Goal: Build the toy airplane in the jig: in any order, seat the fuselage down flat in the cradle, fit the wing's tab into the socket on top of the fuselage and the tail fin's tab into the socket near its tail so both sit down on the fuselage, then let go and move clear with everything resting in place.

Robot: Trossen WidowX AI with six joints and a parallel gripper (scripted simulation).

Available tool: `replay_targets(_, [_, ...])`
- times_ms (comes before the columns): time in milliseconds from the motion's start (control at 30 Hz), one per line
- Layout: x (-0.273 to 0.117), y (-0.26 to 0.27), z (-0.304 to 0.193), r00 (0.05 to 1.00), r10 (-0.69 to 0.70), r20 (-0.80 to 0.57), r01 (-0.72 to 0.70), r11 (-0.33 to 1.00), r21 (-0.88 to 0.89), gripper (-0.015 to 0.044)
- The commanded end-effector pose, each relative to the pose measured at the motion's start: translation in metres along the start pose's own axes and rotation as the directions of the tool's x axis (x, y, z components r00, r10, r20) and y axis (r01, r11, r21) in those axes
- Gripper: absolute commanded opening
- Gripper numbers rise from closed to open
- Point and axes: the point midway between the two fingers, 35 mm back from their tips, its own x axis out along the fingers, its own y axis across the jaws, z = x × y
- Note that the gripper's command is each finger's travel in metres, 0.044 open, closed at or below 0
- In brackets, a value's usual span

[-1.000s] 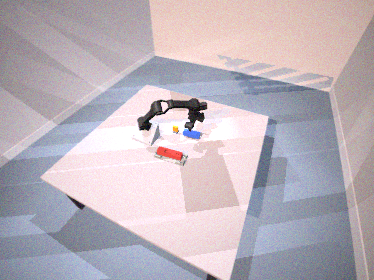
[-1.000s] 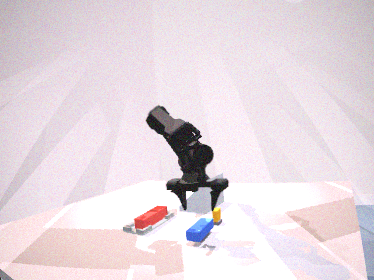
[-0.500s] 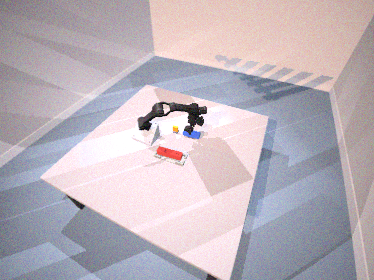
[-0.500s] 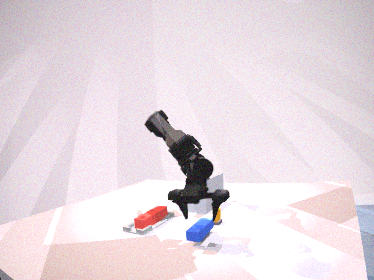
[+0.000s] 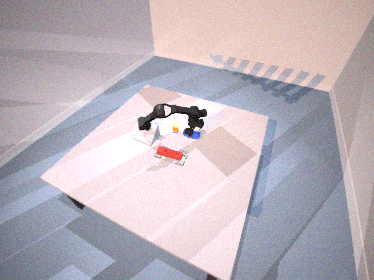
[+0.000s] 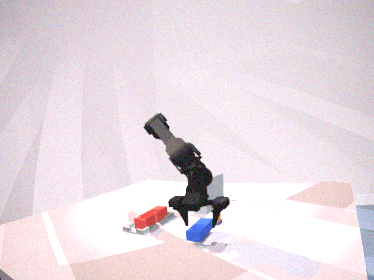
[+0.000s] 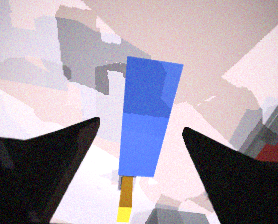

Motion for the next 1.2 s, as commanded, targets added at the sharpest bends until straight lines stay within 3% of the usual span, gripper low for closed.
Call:
replay_targets(0, [0.009,-0.001,-0.002,1.000,-0.005,-0.003,0.005,1.000,-0.008,0.0440])
replay_targets(300, [0.021,-0.001,-0.003,1.000,-0.006,-0.003,0.006,1.000,-0.008,0.0440])
replay_targets(633, [0.021,-0.001,-0.003,1.000,-0.006,-0.003,0.006,1.000,-0.008,0.0177])
replay_targets(867, [0.021,-0.001,-0.003,1.000,-0.006,-0.003,0.006,1.000,-0.008,0.0131])
replay_targets(1033, [0.015,-0.001,-0.002,1.000,-0.003,-0.004,0.003,1.000,-0.005,0.0000])
replay_targets(1167, [0.005,0.000,-0.001,1.000,0.001,-0.007,-0.001,1.000,-0.001,0.0000])
